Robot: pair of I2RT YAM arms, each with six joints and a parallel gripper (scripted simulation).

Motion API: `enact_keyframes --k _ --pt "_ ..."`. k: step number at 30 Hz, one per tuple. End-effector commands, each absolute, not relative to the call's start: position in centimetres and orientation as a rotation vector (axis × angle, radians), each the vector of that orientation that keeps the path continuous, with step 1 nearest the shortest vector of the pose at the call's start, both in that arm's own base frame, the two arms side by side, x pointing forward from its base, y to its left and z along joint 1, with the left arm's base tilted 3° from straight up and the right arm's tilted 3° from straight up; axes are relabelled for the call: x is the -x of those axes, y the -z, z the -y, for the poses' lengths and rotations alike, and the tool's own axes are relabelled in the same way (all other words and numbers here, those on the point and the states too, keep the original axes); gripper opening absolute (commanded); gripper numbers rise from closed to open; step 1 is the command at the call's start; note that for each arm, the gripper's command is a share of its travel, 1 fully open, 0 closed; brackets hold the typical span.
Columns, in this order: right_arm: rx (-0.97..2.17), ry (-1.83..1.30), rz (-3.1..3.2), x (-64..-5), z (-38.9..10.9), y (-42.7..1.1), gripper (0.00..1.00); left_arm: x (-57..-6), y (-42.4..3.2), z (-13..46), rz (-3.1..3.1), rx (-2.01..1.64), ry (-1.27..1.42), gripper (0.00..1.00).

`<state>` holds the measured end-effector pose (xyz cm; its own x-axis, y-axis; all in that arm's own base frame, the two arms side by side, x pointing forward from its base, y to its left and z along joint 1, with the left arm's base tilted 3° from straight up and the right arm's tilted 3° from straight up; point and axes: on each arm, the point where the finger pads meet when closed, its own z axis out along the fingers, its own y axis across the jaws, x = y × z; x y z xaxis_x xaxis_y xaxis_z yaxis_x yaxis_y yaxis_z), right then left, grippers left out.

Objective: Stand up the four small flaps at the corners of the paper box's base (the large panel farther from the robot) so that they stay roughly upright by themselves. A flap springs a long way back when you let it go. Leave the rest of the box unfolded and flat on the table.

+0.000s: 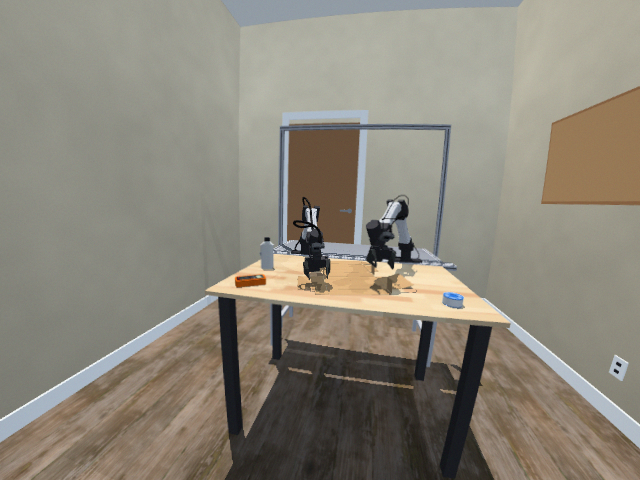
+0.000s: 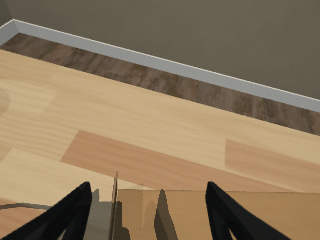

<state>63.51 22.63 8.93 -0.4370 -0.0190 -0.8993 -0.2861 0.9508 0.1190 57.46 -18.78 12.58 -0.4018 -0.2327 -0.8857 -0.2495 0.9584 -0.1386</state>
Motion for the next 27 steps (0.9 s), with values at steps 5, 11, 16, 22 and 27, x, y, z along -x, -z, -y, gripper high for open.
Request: enact_keyframes --k 5,11,16,22,27 --pt "0.187 -0.316 -1.897 -65.9 -24.0 -14.6 0.76 -58.1 -17.3 17.7 -1.921 0.388 0.002 0.76" --pt "0.185 -0.310 -1.895 -66.1 -23.3 -15.0 0.76 -58.3 -17.7 17.7 -1.906 0.390 0.012 0.76" --pt "0.193 -0.315 -1.897 -66.1 -23.3 -15.1 0.76 -57.9 -16.8 17.5 -1.921 0.385 0.003 0.76" --pt "0.200 -0.314 -1.914 -66.2 -23.3 -13.8 0.76 -57.7 -16.2 17.3 -1.933 0.378 0.001 0.76" --pt "0.200 -0.314 -1.914 -66.2 -23.3 -13.9 0.76 -57.9 -16.7 17.4 -1.924 0.380 0.008 0.76"
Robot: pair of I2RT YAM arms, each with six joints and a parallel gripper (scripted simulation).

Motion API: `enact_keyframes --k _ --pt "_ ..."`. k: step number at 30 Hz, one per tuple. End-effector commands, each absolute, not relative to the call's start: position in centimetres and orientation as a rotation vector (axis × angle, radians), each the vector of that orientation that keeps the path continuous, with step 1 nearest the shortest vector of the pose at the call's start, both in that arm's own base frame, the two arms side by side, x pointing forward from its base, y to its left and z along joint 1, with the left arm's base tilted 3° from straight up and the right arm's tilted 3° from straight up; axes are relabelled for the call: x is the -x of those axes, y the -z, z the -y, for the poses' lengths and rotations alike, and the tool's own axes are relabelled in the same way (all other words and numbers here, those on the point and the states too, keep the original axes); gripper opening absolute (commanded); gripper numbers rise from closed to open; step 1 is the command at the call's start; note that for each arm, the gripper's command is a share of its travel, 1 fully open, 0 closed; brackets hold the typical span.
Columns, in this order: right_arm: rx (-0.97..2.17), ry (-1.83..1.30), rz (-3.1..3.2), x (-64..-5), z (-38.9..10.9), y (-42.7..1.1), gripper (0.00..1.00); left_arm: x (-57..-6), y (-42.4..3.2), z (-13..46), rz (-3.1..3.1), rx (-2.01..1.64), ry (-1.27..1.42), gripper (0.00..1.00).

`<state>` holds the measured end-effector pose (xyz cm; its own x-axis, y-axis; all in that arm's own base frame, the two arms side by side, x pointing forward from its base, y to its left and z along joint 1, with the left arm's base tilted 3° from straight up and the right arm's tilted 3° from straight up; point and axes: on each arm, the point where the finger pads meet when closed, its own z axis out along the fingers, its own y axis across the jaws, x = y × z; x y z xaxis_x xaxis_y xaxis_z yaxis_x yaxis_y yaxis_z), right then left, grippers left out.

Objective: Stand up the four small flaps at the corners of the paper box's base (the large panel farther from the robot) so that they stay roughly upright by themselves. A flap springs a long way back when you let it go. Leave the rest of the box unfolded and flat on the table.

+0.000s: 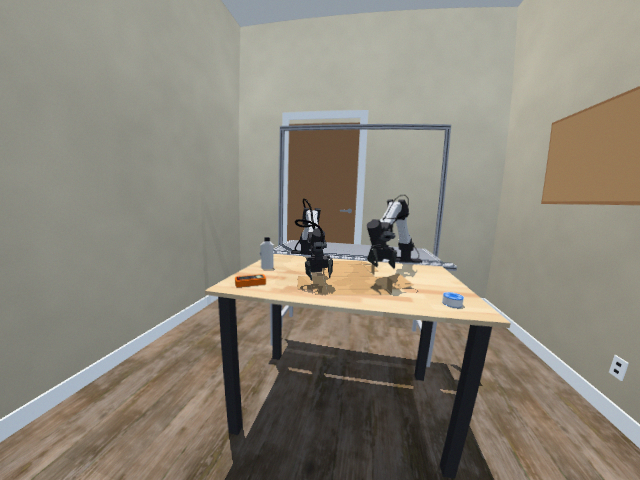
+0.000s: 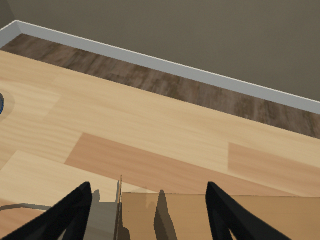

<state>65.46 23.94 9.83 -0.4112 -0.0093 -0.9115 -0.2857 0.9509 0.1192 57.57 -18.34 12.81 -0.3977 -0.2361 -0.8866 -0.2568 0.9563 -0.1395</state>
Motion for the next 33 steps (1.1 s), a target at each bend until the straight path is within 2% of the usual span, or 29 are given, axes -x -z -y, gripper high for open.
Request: enact_keyframes --k 1,6,11,12,14,15,17,18,19,23,25,26,28,31,32,33 --pt "0.200 -0.314 -1.914 -66.2 -23.3 -13.9 0.76 -57.8 -16.5 17.4 -1.929 0.378 0.005 0.76" --pt "0.200 -0.313 -1.917 -66.3 -23.2 -13.6 0.76 -57.9 -16.7 17.4 -1.924 0.379 0.010 0.76" --pt "0.201 -0.302 -1.962 -66.3 -23.2 -9.2 0.76 -57.7 -15.5 17.3 -1.934 0.380 0.001 0.76" --pt "0.202 -0.301 -1.967 -66.1 -23.2 -8.8 0.76 -57.8 -13.4 17.4 -1.961 0.375 -0.019 0.76" --pt "0.202 -0.301 -1.967 -66.1 -23.2 -8.8 0.76 -57.8 -13.4 17.4 -1.961 0.375 -0.019 0.76" --pt "0.195 -0.313 -1.904 -65.9 -23.3 -13.1 0.76 -58.4 -12.1 17.7 -1.968 0.376 -0.027 0.76" --pt "0.192 -0.315 -1.889 -66.2 -23.8 -13.3 0.76 -57.8 -10.2 17.7 -1.993 0.369 -0.043 0.76" --pt "0.201 -0.301 -1.964 -65.9 -23.9 -8.1 0.76 -57.7 -9.8 18.0 -1.993 0.368 -0.040 0.76" --pt "0.205 -0.300 -1.983 -65.6 -24.1 -6.7 0.76 -57.7 -9.4 18.3 -1.992 0.366 -0.036 0.76" --pt "0.201 -0.304 -1.976 -65.7 -24.5 -5.8 0.76 -57.9 -9.3 19.0 -1.970 0.369 -0.016 0.76" --pt "0.198 -0.310 -1.950 -65.9 -24.7 -6.8 0.76 -58.3 -9.5 19.3 -1.953 0.374 -0.005 0.76" --pt "0.192 -0.319 -1.901 -66.0 -24.7 -10.1 0.76 -58.3 -8.3 19.1 -1.966 0.373 -0.017 0.76" --pt "0.198 -0.312 -1.952 -65.9 -24.8 -6.2 0.76 -58.4 -8.4 18.9 -1.961 0.378 -0.017 0.76" --pt "0.198 -0.307 -1.965 -65.9 -24.7 -5.2 0.76 -58.4 -9.5 19.0 -1.943 0.383 -0.003 0.76" --pt "0.183 -0.314 -1.888 -66.4 -24.2 -10.4 0.76 -58.4 -9.9 19.1 -1.936 0.382 0.001 0.76" --pt "0.182 -0.314 -1.888 -66.4 -24.1 -10.4 0.76 -58.4 -9.1 19.1 -1.947 0.379 -0.006 0.76"
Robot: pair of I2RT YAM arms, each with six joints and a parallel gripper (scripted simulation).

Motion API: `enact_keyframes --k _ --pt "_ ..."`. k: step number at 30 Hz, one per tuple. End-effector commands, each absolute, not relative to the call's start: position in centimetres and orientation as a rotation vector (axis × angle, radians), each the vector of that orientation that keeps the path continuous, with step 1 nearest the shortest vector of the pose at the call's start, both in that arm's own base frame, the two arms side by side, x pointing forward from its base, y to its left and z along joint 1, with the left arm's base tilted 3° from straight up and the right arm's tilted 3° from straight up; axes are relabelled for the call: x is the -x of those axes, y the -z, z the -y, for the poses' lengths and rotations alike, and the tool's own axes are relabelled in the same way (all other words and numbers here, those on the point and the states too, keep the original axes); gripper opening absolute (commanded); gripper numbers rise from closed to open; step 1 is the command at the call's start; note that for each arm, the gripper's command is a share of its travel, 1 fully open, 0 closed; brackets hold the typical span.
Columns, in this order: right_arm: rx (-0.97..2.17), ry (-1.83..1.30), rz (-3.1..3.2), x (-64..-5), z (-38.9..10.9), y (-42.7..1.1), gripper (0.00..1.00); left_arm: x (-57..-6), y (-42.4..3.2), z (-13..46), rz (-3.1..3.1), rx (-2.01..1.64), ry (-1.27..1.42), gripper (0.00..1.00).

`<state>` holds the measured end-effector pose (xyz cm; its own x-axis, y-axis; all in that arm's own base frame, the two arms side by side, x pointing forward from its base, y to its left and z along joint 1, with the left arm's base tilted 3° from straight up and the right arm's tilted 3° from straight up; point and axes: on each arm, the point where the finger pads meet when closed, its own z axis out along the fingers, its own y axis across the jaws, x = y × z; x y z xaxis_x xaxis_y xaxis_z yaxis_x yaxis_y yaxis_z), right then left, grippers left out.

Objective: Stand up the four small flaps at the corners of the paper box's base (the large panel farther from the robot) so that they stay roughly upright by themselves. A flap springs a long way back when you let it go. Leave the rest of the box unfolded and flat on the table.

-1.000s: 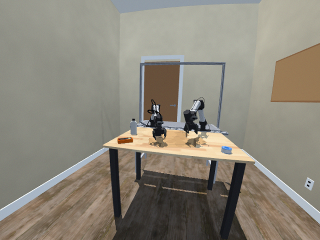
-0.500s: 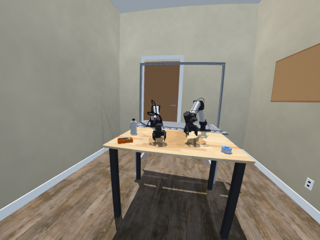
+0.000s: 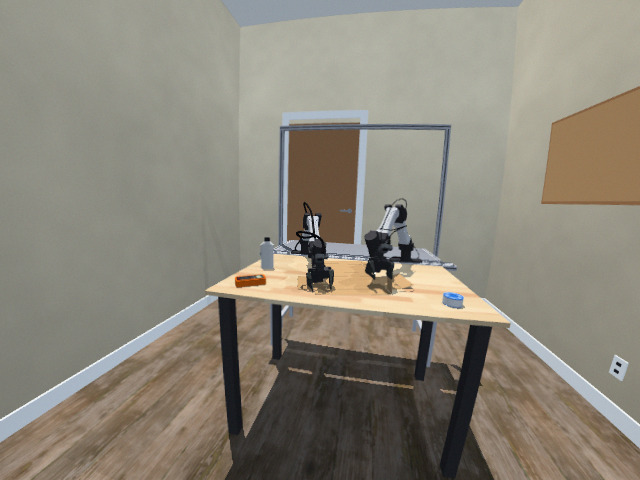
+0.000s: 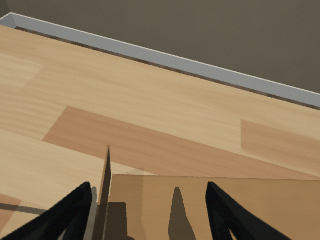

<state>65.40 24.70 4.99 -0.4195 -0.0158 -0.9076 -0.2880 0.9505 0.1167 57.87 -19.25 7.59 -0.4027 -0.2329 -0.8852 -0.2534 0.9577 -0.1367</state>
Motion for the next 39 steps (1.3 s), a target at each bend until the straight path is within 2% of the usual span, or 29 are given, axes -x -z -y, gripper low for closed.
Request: enact_keyframes --k 1,5,10,15,18,22,26,32,33,39 --pt "0.182 -0.316 -1.890 -66.4 -24.1 -10.3 0.76 -58.4 -8.7 19.1 -1.952 0.377 -0.009 0.76" --pt "0.188 -0.307 -1.934 -66.2 -24.0 -7.6 0.76 -58.0 -7.7 18.5 -1.971 0.369 -0.031 0.76" --pt "0.190 -0.303 -1.955 -66.1 -23.9 -5.8 0.76 -57.8 -8.8 17.1 -1.944 0.357 -0.021 0.76" --pt "0.189 -0.306 -1.942 -66.2 -23.9 -6.6 0.76 -57.5 -7.6 15.8 -1.949 0.342 -0.041 0.76" --pt "0.190 -0.304 -1.953 -66.1 -23.9 -5.8 0.76 -57.2 -6.5 14.6 -1.951 0.330 -0.062 0.76" --pt "0.191 -0.304 -1.951 -66.1 -23.9 -5.9 0.76 -56.6 -2.7 13.5 -1.999 0.308 -0.107 0.76" --pt "0.191 -0.304 -1.954 -66.1 -23.8 -5.7 0.76 -57.5 -4.4 13.8 -1.963 0.316 -0.086 0.76" --pt "0.192 -0.305 -1.953 -66.1 -23.8 -5.7 0.76 -57.5 -3.9 13.7 -1.965 0.312 -0.119 0.76" --pt "0.193 -0.304 -1.957 -66.1 -23.8 -5.5 0.76 -57.7 -7.0 14.0 -1.919 0.320 -0.095 0.76" --pt "0.193 -0.306 -1.948 -66.2 -23.9 -5.9 0.76 -57.4 -6.0 14.1 -1.951 0.296 -0.130 0.76"
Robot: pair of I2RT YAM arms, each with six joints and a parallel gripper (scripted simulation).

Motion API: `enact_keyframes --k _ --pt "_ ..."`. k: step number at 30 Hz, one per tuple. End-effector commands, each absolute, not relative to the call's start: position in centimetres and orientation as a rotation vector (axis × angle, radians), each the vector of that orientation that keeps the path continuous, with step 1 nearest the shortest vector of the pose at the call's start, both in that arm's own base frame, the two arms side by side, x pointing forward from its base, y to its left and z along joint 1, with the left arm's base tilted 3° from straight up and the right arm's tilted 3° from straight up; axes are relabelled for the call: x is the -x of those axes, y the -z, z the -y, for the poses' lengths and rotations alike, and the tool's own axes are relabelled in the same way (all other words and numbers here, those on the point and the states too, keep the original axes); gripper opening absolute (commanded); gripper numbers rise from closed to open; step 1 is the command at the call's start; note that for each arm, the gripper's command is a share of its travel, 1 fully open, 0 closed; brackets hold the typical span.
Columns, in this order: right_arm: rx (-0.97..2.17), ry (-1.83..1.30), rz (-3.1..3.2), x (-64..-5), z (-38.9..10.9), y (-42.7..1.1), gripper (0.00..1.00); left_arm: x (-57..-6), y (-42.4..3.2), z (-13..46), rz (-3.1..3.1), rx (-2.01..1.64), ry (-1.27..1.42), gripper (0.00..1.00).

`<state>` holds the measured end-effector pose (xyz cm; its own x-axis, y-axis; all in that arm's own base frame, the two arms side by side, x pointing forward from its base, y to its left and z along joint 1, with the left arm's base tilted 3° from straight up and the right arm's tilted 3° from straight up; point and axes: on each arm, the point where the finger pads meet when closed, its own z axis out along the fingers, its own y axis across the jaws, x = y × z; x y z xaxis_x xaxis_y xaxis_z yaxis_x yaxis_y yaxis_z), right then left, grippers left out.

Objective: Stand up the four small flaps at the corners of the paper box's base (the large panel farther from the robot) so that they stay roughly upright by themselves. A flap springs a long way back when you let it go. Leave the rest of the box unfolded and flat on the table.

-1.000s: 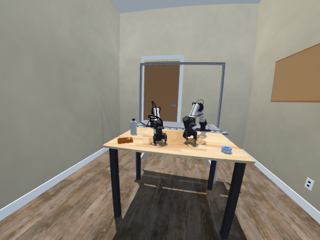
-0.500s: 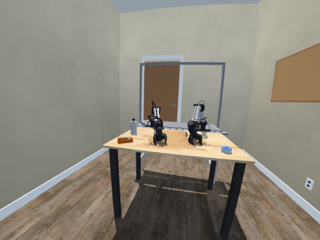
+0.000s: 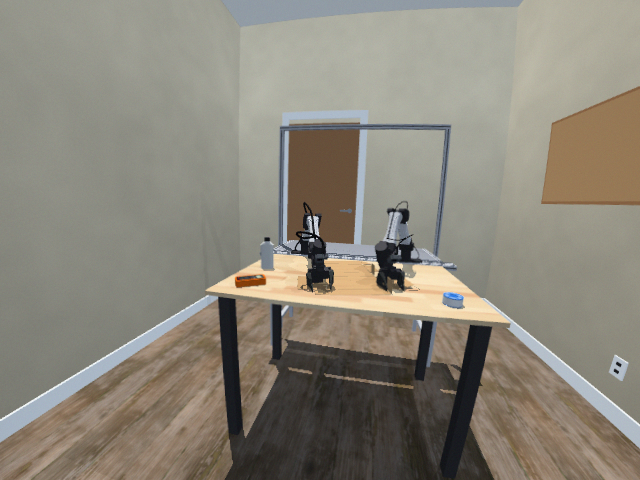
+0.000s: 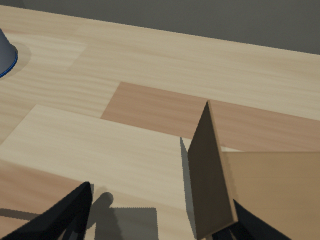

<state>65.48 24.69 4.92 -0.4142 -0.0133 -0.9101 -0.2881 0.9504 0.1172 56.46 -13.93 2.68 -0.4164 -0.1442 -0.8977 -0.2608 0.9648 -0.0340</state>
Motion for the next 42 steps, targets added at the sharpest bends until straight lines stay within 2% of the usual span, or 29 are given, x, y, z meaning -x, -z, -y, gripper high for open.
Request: enact_keyframes --k 1,6,11,13,15,21,23,24,25,42 --pt "0.193 -0.306 -1.949 -66.2 -23.9 -5.9 0.76 -57.4 -6.0 14.1 -1.951 0.296 -0.130 0.76" --pt "0.193 -0.308 -1.946 -66.2 -23.9 -6.1 0.76 -57.0 -2.5 14.2 -2.008 0.256 -0.192 0.76" --pt "0.194 -0.308 -1.946 -66.2 -23.9 -6.0 0.76 -57.3 -4.4 14.0 -1.981 0.251 -0.213 0.76" --pt "0.194 -0.308 -1.948 -66.2 -23.9 -5.9 0.76 -57.0 -2.3 14.1 -2.014 0.223 -0.250 0.76" --pt "0.195 -0.308 -1.949 -66.2 -23.9 -5.8 0.76 -57.2 -3.6 14.2 -1.994 0.225 -0.246 0.76" --pt "0.190 -0.308 -1.941 -66.1 -24.6 -6.1 0.76 -57.2 -3.5 14.0 -1.996 0.228 -0.252 0.76" --pt "0.198 -0.309 -1.958 -65.9 -25.2 -4.6 0.76 -57.2 -3.5 14.0 -1.996 0.228 -0.252 0.76" --pt "0.196 -0.313 -1.941 -65.9 -25.2 -6.7 0.76 -57.2 -3.5 14.0 -1.996 0.228 -0.252 0.76" --pt "0.195 -0.313 -1.939 -65.9 -25.2 -7.1 0.76 -57.2 -3.5 14.0 -1.996 0.228 -0.252 0.76" --pt "0.198 -0.313 -1.951 -65.8 -25.9 -6.0 0.76 -57.2 -3.5 13.9 -1.997 0.228 -0.252 0.76"
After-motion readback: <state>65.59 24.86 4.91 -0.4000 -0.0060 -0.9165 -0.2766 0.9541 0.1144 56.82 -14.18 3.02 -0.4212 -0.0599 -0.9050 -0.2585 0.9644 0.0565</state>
